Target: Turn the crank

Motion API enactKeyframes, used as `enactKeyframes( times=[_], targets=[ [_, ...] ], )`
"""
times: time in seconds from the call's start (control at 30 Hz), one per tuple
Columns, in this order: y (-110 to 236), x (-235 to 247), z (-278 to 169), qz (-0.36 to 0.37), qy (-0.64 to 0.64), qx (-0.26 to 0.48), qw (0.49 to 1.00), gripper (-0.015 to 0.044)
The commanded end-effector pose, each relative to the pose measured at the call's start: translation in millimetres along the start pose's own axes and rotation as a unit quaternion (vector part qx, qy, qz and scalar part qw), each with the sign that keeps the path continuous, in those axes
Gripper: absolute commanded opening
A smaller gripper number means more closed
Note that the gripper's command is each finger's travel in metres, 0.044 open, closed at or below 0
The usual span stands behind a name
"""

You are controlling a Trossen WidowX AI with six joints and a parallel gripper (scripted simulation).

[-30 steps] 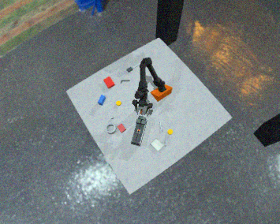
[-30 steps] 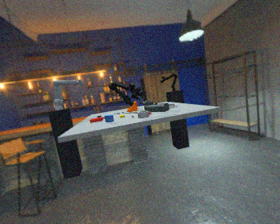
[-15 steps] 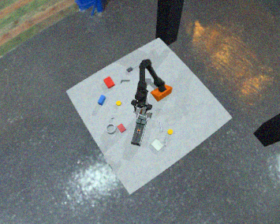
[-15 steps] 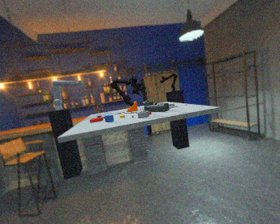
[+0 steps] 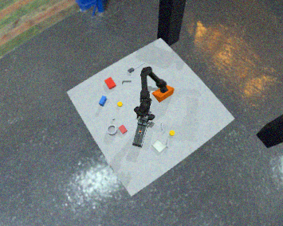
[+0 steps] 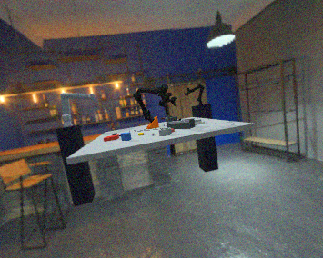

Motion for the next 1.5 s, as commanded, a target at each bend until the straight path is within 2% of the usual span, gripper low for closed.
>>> enactKeyframes(
  times=[0.0, 0.17, 0.43, 1.13, 1.47],
  targets=[
    [-12.0, 15.5, 7.4, -0.017, -0.026, 0.009, 0.999, 0.044],
    [-19.4, 21.0, 8.3, -0.024, -0.036, 0.01, 0.999, 0.044],
    [-57.0, 16.6, -21.1, -0.025, -0.036, 0.01, 0.999, 0.044],
    [-56.2, 16.8, -20.4, -0.025, -0.036, 0.01, 0.999, 0.044],
    [-16.9, 20.6, 10.5, -0.025, -0.04, 0.008, 0.999, 0.044]
  ],
)
Point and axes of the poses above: the point midway between the two fingers, 35 mm back from their tips, its own y axis back along the fingers, its own x axis across the jaws, z = x × y, the point moved 2 cm from there along y, back along the fingers, and after that the axes turned 1 degree about y, right-handed, at the moved point
